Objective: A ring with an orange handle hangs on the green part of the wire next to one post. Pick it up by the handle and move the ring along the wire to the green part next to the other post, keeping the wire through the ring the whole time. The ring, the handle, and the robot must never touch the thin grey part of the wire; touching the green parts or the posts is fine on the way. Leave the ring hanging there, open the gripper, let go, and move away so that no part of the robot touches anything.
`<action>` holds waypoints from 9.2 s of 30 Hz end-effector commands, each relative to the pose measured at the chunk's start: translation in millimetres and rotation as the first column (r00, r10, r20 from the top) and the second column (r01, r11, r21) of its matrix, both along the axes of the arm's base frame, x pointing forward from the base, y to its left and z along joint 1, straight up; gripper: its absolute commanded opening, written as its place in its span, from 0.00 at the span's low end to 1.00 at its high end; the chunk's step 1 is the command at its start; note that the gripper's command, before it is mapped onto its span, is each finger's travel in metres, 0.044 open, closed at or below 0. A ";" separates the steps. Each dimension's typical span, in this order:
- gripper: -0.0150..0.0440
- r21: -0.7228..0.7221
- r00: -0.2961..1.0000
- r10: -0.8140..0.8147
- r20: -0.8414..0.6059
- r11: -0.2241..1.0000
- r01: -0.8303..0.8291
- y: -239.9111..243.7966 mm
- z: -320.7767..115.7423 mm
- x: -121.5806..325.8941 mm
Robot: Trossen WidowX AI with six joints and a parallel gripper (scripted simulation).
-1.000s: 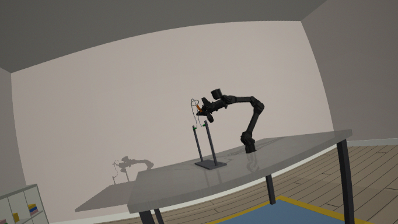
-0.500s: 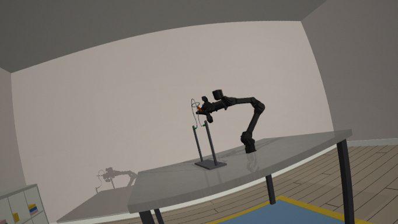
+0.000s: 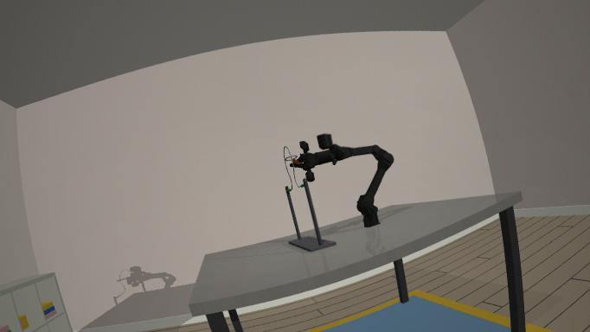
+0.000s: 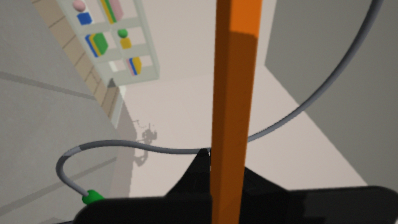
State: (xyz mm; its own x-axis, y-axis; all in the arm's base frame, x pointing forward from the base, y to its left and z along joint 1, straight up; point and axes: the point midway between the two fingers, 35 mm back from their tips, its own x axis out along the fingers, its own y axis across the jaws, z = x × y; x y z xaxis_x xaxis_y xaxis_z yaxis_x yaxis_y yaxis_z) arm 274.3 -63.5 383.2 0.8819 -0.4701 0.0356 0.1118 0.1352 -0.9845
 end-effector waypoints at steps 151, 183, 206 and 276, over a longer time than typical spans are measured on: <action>0.00 0.906 0.997 -0.011 -0.073 0.418 0.071 90.1 -219.1 -8.1; 0.00 0.982 0.998 0.009 -0.068 0.177 0.066 151.7 -223.9 -8.2; 0.00 0.983 0.998 0.006 -0.064 0.174 0.062 175.2 -223.8 -8.2; 0.53 0.982 0.998 0.005 -0.064 0.176 0.062 197.8 -238.3 -13.3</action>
State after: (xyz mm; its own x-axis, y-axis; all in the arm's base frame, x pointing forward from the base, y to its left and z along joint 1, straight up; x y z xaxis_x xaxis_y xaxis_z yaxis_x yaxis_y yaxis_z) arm 264.4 132.9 141.5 0.8498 -0.1138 -0.5147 0.1012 0.9935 -0.0525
